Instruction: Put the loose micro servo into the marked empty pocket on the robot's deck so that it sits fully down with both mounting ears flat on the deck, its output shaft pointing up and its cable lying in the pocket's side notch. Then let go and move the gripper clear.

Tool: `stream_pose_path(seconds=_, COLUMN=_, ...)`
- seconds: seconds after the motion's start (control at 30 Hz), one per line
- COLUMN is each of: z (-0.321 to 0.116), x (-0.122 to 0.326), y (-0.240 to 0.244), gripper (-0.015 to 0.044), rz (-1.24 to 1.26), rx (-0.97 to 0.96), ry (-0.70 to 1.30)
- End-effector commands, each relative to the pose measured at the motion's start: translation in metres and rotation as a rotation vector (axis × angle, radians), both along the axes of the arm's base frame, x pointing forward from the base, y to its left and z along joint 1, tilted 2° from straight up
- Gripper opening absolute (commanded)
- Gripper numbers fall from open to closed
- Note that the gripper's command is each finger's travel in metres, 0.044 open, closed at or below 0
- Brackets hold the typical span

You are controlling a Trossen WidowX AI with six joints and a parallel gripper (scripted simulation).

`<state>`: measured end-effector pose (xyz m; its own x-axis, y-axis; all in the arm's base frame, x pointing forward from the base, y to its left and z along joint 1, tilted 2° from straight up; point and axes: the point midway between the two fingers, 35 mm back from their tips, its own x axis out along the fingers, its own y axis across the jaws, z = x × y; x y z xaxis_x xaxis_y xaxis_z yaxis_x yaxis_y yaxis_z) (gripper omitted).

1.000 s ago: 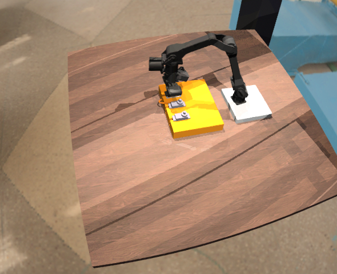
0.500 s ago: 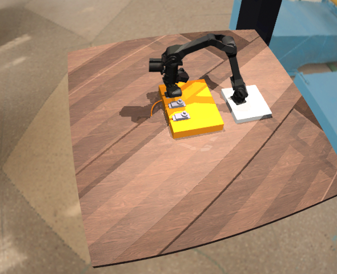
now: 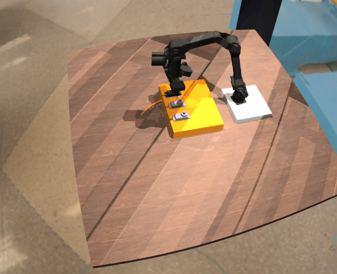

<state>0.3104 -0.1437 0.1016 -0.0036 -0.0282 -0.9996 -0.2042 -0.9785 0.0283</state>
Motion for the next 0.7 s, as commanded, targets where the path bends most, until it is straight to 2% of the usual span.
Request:
stream_pose_path(seconds=0.0, z=0.022, x=-0.025, y=0.003, gripper=0.0345, rz=0.000, rx=-0.003, ry=-0.006)
stream_pose_path(seconds=0.13, z=0.051, x=-0.076, y=0.015, gripper=0.0440, rz=0.001, rx=-0.003, ry=-0.002)
stream_pose_path(seconds=0.2, z=0.059, x=-0.093, y=0.021, gripper=0.0440, rz=-0.001, rx=-0.002, ry=0.000)
stream_pose_path(seconds=0.43, z=0.065, x=-0.095, y=0.021, gripper=0.0440, rz=-0.001, rx=-0.003, ry=-0.002)
stream_pose_path(seconds=0.67, z=0.107, x=-0.095, y=0.024, gripper=0.0440, rz=-0.005, rx=-0.008, ry=-0.015)
